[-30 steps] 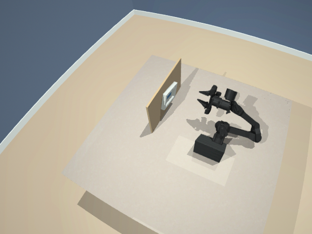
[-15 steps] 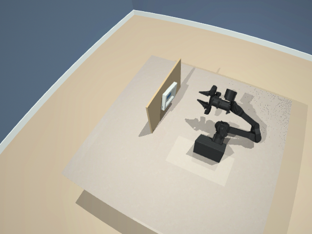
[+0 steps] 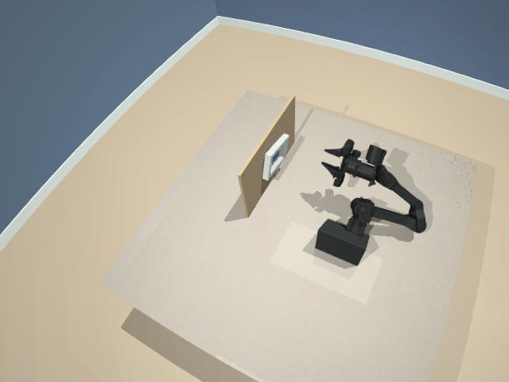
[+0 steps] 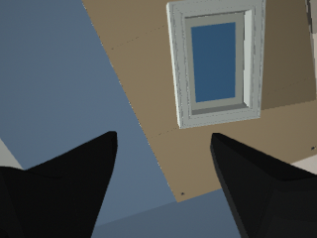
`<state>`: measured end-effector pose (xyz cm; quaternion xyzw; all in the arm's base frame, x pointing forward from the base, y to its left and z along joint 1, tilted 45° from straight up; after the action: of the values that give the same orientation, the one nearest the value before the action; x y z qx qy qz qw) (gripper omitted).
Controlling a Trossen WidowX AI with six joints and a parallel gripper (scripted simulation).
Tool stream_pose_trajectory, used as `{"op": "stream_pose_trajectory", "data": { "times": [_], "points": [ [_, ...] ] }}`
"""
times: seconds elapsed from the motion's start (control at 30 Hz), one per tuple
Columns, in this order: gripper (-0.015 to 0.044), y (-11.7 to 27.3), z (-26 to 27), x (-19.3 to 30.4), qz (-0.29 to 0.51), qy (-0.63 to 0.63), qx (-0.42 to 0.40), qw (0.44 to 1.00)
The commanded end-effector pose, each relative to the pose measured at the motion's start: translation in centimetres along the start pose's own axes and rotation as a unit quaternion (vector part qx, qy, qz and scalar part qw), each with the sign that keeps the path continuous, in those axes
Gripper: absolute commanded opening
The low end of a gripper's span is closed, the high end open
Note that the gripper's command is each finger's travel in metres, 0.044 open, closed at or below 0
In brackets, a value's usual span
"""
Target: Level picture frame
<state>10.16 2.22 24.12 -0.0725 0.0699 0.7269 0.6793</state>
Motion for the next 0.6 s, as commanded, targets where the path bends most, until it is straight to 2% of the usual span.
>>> {"op": "stream_pose_trajectory", "data": {
  "times": [0.0,0.3,0.57],
  "points": [
    [0.0260,0.0,0.0,0.0,-0.002,-0.002,0.001,1.000],
    [0.0260,-0.1,0.0,0.0,0.000,0.001,0.000,1.000],
    [0.0260,-5.9,-1.3,-0.5,0.006,0.050,-0.006,0.999]
  ]
}}
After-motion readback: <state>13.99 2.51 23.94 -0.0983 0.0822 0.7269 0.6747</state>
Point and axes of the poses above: the point midway between the two fingers, 35 mm back from their tips, its own y axis back along the fingers, its own z axis across the jaws, x = y × z, the point moved 8 cm from there along y, back along the fingers, and after that the axes turned 10 degrees about -y, right-handed, at the moved point
